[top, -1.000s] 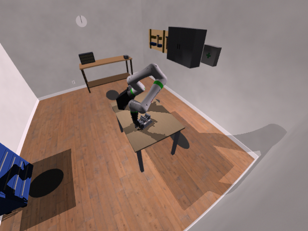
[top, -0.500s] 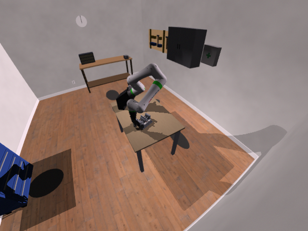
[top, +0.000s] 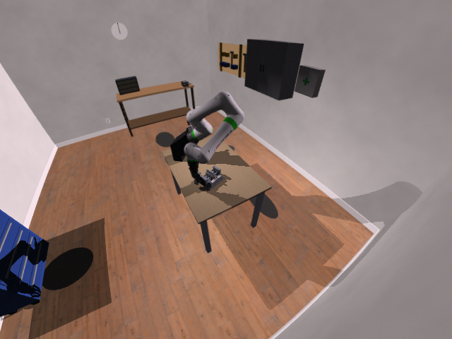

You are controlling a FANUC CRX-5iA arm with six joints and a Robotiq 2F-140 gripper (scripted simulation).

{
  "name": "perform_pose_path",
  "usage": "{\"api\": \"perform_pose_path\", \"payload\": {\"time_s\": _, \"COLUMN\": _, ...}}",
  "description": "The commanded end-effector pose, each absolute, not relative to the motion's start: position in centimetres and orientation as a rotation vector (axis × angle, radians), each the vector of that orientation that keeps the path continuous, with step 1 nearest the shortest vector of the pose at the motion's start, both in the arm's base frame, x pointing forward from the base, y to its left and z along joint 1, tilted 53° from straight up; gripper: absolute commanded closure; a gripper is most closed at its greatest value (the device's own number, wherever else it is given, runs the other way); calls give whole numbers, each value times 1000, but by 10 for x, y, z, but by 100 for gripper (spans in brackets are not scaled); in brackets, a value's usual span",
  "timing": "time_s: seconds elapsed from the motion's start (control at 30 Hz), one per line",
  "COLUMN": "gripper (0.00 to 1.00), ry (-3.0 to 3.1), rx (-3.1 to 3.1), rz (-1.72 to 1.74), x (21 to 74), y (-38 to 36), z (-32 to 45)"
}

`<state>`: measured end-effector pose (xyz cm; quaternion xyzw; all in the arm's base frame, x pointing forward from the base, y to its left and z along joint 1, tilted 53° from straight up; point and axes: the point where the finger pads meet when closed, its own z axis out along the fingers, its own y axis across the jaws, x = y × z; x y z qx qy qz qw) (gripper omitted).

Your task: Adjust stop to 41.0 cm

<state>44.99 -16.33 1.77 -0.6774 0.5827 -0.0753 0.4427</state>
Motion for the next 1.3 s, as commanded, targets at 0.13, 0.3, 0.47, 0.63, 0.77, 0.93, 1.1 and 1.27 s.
{"api": "perform_pose_path", "payload": {"time_s": 0.13, "gripper": 96, "ry": 1445, "rx": -1680, "rz": -188, "x": 437, "y": -172, "z": 26}}
{"api": "perform_pose_path", "payload": {"time_s": 0.3, "gripper": 96, "ry": 1445, "rx": -1680, "rz": -188, "x": 433, "y": -177, "z": 32}}
{"api": "perform_pose_path", "payload": {"time_s": 0.47, "gripper": 96, "ry": 1445, "rx": -1680, "rz": -188, "x": 431, "y": -184, "z": 46}}
{"api": "perform_pose_path", "payload": {"time_s": 0.63, "gripper": 96, "ry": 1445, "rx": -1680, "rz": -188, "x": 434, "y": -189, "z": 58}}
{"api": "perform_pose_path", "payload": {"time_s": 0.77, "gripper": 96, "ry": 1445, "rx": -1680, "rz": -188, "x": 440, "y": -190, "z": 66}}
{"api": "perform_pose_path", "payload": {"time_s": 0.93, "gripper": 96, "ry": 1445, "rx": -1680, "rz": -188, "x": 446, "y": -191, "z": 72}}
{"api": "perform_pose_path", "payload": {"time_s": 1.1, "gripper": 96, "ry": 1445, "rx": -1680, "rz": -188, "x": 457, "y": -189, "z": 77}}
{"api": "perform_pose_path", "payload": {"time_s": 1.27, "gripper": 96, "ry": 1445, "rx": -1680, "rz": -188, "x": 467, "y": -187, "z": 78}}
